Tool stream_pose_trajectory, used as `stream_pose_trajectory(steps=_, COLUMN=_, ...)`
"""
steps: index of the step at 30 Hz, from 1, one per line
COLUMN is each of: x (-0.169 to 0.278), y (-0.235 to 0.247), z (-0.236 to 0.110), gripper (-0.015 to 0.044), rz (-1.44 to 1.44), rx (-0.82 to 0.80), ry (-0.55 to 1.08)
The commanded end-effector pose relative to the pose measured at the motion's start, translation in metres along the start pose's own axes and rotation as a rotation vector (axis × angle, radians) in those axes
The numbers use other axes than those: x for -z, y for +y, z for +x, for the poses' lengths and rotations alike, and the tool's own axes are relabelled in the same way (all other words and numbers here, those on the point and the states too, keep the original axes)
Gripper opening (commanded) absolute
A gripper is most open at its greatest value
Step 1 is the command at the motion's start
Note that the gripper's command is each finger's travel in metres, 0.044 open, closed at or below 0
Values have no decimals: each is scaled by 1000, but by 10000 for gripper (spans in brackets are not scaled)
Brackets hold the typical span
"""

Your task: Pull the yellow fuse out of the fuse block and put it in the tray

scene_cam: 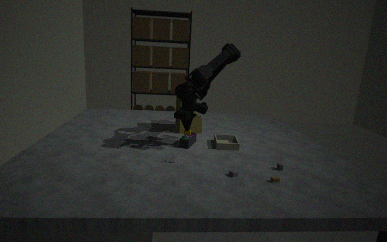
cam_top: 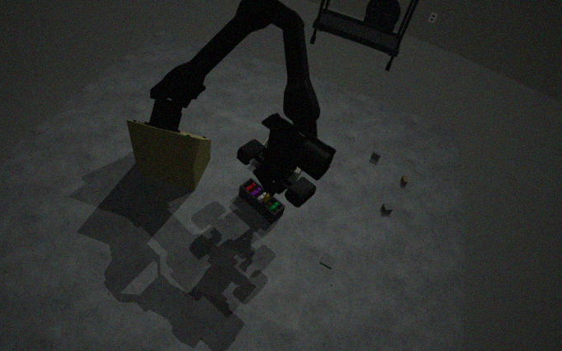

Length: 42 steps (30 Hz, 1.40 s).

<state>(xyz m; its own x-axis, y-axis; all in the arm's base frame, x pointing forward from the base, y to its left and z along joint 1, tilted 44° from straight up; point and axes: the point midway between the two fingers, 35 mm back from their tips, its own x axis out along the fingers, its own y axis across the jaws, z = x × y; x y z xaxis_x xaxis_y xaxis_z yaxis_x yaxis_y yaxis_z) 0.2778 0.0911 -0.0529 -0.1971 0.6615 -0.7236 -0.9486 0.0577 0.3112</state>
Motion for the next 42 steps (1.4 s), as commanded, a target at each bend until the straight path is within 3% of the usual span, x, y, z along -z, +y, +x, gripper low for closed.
stream_pose_trajectory(steps=1, x=0, y=0, z=-3, gripper=0, rz=-5, rx=2, ry=5)
stream_pose_trajectory(steps=25, x=-1, y=0, z=-27, gripper=0, rz=-4, rx=2, ry=6)
stream_pose_trajectory(steps=42, x=-105, y=40, z=-28, gripper=0, rz=-2, rx=11, ry=17)
